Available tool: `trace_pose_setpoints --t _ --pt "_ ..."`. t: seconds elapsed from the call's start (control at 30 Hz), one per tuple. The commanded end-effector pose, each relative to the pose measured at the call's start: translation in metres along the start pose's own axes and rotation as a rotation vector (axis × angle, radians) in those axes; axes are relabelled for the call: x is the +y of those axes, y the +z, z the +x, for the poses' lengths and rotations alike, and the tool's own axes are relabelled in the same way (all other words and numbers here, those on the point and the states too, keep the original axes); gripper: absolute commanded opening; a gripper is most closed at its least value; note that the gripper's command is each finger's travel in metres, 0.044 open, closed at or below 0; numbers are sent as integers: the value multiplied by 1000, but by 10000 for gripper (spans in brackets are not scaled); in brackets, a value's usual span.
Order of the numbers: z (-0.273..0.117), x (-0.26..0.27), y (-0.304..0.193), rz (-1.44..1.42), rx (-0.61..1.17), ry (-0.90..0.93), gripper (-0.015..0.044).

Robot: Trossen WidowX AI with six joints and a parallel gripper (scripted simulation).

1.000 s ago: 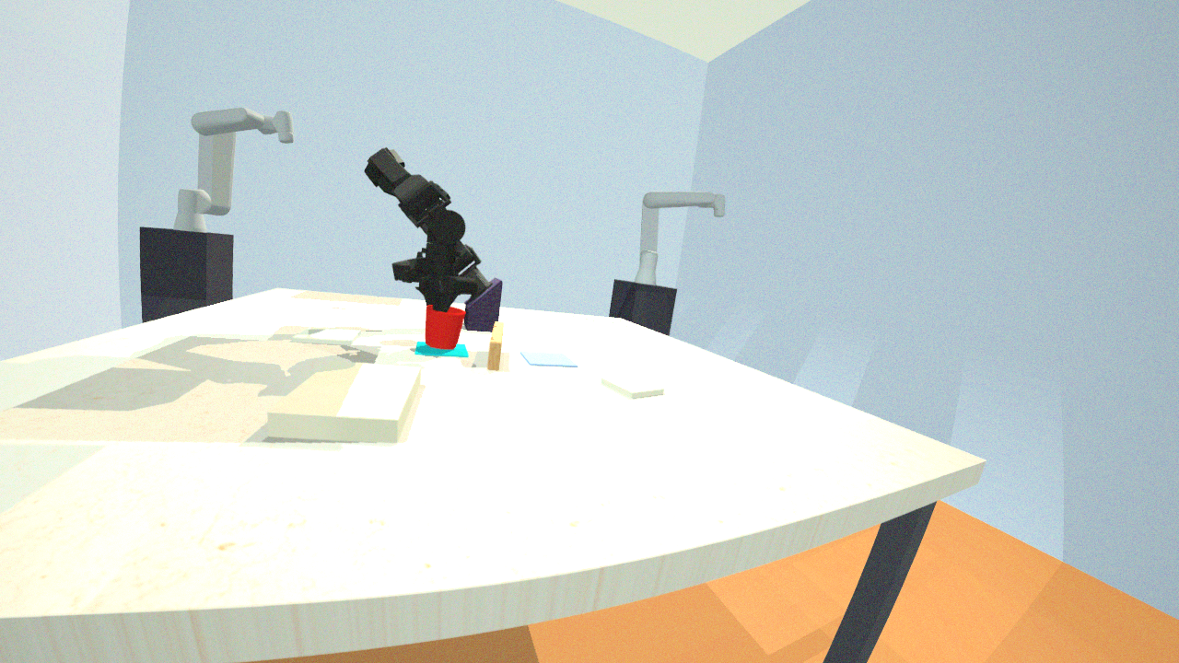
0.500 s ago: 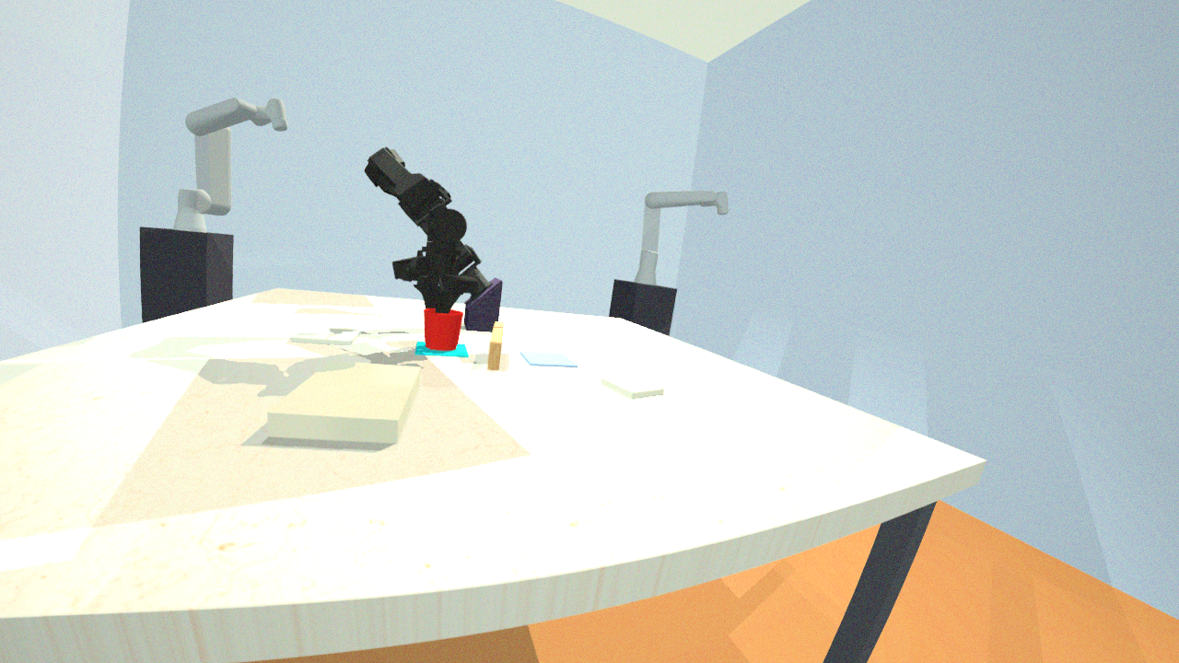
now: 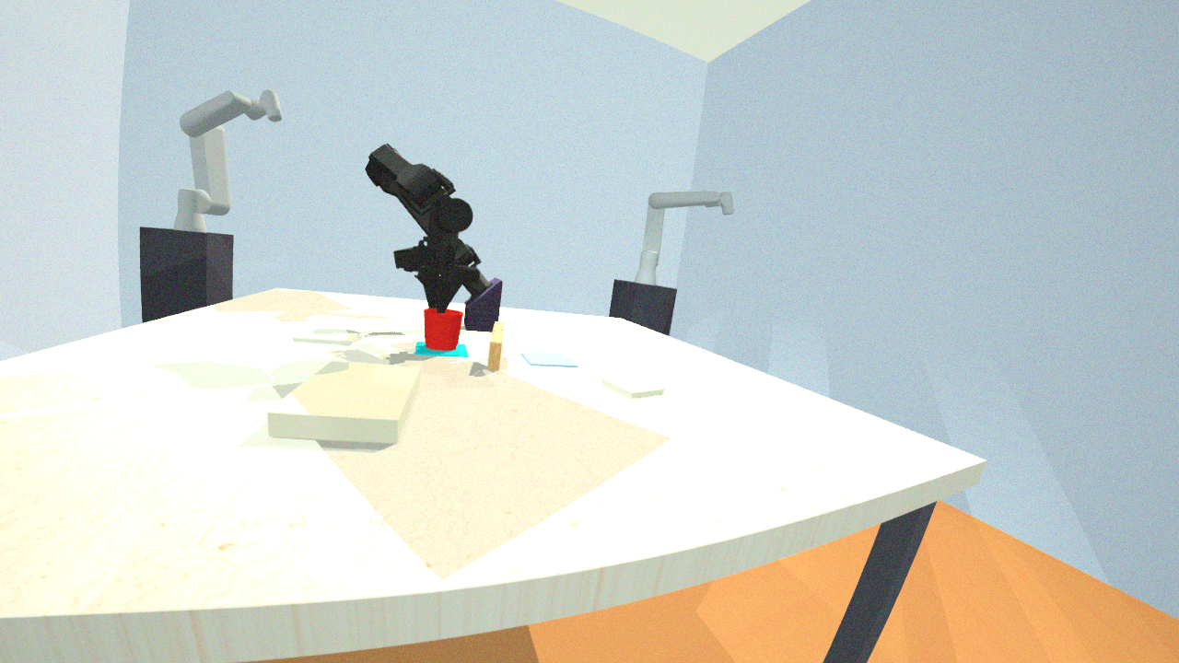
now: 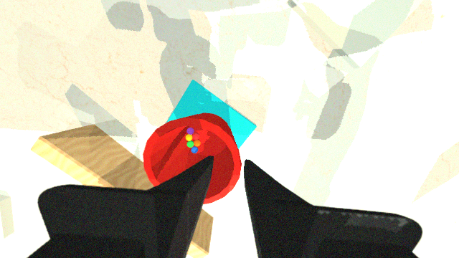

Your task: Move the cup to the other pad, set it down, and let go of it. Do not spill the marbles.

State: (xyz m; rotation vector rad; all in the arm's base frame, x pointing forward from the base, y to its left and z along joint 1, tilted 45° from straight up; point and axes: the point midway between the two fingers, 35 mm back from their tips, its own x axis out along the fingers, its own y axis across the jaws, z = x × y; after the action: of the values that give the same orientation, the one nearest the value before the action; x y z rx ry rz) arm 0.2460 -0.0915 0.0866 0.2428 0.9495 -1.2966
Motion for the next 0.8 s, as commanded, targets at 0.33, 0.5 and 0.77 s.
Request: trace_pose_setpoints --t 0.33,0.5,0.77 --pt "-21 1 0 4 -1 6 128" --pt "-28 0 -1 3 -2 5 128" --pt "-26 -2 -1 -3 -3 -1 233"
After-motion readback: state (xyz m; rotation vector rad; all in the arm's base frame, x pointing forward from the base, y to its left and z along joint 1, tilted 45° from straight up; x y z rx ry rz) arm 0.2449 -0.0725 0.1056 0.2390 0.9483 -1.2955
